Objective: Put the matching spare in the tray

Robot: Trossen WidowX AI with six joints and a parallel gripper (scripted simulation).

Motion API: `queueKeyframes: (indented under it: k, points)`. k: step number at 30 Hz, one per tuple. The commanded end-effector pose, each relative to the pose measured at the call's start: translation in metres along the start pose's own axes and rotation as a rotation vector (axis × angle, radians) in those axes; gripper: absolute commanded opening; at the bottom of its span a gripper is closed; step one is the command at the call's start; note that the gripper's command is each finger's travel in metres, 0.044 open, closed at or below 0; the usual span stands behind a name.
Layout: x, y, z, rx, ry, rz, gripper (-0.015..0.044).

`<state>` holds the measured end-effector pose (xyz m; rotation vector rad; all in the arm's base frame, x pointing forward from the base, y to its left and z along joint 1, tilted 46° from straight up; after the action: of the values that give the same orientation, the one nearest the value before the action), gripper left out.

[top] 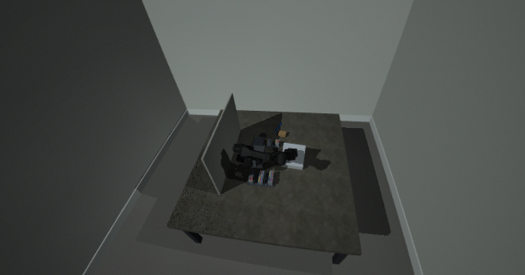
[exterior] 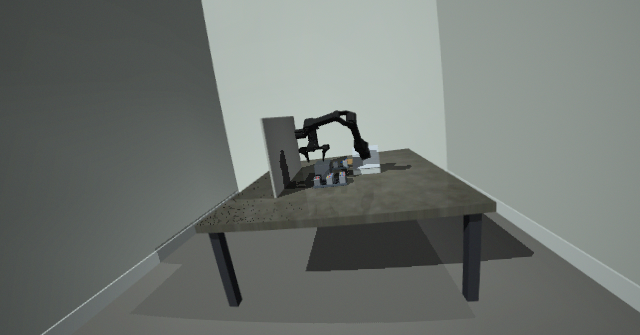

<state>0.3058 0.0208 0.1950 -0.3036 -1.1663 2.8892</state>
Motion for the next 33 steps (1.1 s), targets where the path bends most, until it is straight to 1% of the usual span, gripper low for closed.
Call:
queueKeyframes:
  k: [1,5,6,18,33]
  points:
    - [0.002,-0.002,-0.005,-0.005,-0.003,0.025,0.0414]
    - [-0.001,-0.005,-0.033,-0.006,-0.002,0.025,0.0309]
    - [-0.002,-0.006,-0.04,-0.007,-0.002,0.025,0.03]
    - [-0.002,-0.006,-0.044,-0.007,-0.002,0.025,0.03]
    - [-0.004,-0.004,-0.067,-0.005,-0.003,0.026,0.03]
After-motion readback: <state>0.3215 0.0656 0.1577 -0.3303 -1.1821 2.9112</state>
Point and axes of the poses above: the point midway between the two fingers, 35 mm back from their tips, its own z axis back along the fingers, its own x axis across the jaws, y = z × x, the point moved 1 cm from there along z, back along the fingers, and after that the axes turned 9 degrees about z, right-handed, at the moved point
